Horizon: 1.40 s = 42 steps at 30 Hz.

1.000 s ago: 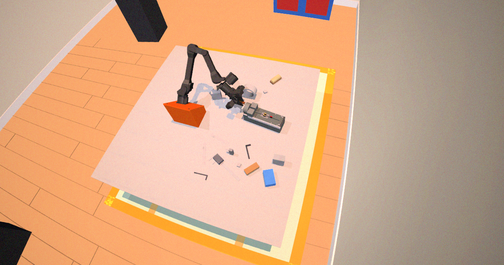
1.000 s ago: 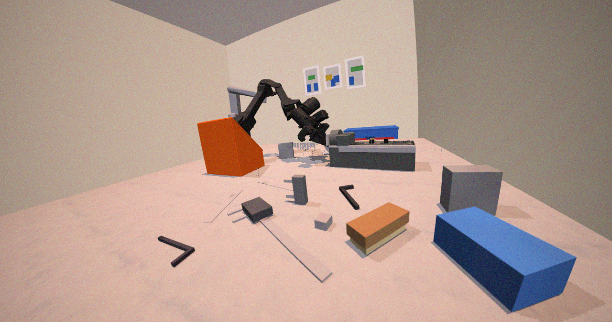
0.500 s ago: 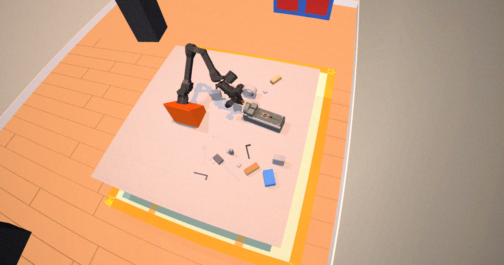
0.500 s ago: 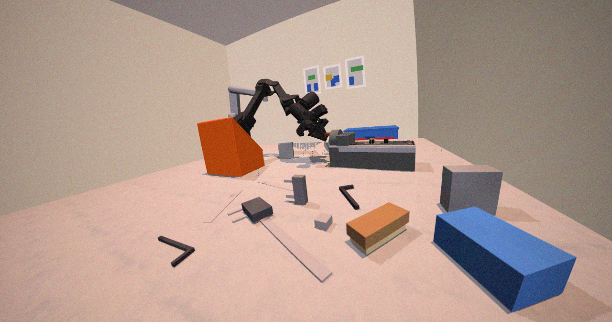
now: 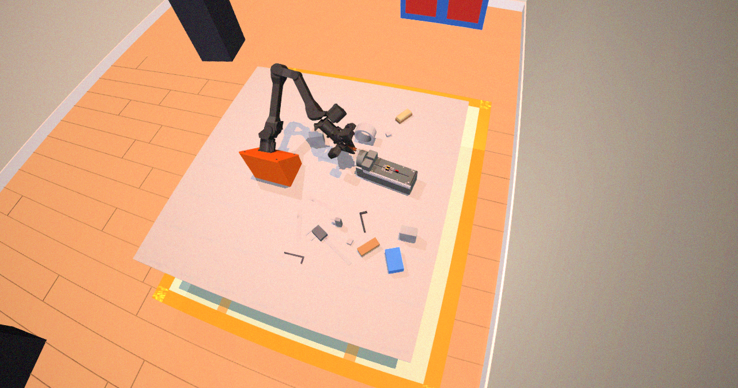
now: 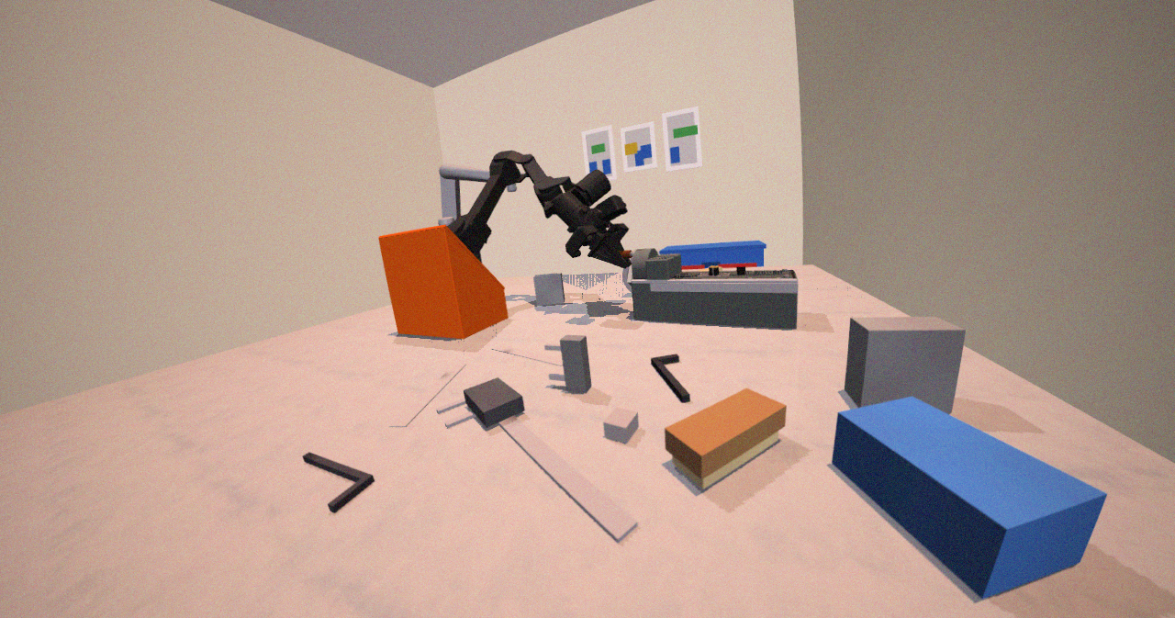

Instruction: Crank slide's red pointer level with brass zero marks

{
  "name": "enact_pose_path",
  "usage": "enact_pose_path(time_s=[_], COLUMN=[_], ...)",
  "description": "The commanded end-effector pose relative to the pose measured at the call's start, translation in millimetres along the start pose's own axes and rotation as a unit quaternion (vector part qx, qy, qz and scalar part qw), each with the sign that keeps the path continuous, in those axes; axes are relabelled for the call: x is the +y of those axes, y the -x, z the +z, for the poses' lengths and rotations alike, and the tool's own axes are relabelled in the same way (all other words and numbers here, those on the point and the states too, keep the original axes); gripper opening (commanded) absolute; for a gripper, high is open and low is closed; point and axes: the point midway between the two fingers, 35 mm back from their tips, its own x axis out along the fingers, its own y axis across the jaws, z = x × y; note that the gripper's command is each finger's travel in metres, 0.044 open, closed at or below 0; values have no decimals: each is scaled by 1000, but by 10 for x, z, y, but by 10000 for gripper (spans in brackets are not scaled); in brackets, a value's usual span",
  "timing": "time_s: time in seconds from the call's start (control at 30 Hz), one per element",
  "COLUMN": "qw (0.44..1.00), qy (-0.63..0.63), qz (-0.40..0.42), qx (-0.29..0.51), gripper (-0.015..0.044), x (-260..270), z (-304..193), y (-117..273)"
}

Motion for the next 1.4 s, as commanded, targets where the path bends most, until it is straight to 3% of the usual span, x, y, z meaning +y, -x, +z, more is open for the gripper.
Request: enact_pose_path(time_s=[0.0, 1.37], qw=[1000, 1000], qy=[-3, -3], qz=[-5, -5], qx=[-4, -4], gripper=[0, 0], x=[-84, -208], z=[33, 22], y=[37, 32])
